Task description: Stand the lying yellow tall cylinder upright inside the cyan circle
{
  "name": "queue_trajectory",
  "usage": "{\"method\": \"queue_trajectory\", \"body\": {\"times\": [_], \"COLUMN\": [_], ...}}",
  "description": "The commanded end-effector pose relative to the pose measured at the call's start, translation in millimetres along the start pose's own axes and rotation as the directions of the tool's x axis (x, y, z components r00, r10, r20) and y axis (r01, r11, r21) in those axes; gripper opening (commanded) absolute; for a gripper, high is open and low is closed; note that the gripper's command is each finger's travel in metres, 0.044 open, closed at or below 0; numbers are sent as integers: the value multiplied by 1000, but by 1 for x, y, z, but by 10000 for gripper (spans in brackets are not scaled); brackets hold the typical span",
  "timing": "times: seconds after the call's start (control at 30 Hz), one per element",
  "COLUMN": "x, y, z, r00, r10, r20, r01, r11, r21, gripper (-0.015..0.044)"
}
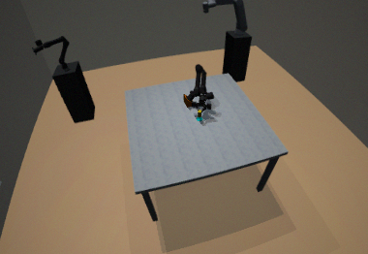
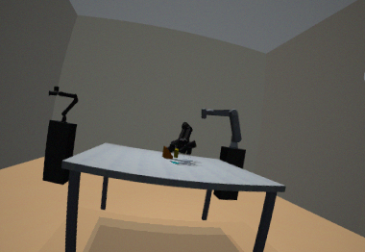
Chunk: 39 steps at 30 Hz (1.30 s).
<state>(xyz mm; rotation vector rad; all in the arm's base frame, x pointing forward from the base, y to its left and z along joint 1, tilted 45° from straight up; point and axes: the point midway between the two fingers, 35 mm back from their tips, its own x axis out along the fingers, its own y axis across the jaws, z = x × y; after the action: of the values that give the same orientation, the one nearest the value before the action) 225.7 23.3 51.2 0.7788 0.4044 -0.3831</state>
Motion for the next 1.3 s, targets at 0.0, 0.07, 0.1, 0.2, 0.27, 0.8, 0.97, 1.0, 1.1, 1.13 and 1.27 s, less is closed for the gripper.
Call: {"method": "queue_trajectory", "body": {"times": [0.0, 0.07, 0.1, 0.2, 0.27, 0.8, 0.97, 1.0, 1.1, 1.13, 1.27], "x": [0, -1, -1, -2, -3, -1, -1, -1, -1, -1, -1], "y": [-2, -2, -2, -2, -2, -1, 0, 0, 0, 0, 0], "z": [-7, -10, -12, -17, -20, -40, -43, -43, -43, -43, -43], "r00": [1000, 1000, 1000, 1000, 1000, 1000, 1000, 1000, 1000, 1000, 1000], "r10": [-10, -11, -12, -12, -10, -7, -6, -6, -6, -6, -6], "r20": [9, 12, 15, 21, 27, 23, 22, 22, 22, 22, 22], "r01": [10, 11, 12, 12, 11, 8, 7, 7, 7, 7, 7], "r11": [1000, 1000, 1000, 1000, 1000, 1000, 1000, 1000, 1000, 1000, 1000], "r21": [-6, -10, -12, -18, -23, -30, -28, -28, -28, -28, -28], "gripper": [105, 105, 105, 105, 105, 105, 105, 105, 105, 105, 105]}}
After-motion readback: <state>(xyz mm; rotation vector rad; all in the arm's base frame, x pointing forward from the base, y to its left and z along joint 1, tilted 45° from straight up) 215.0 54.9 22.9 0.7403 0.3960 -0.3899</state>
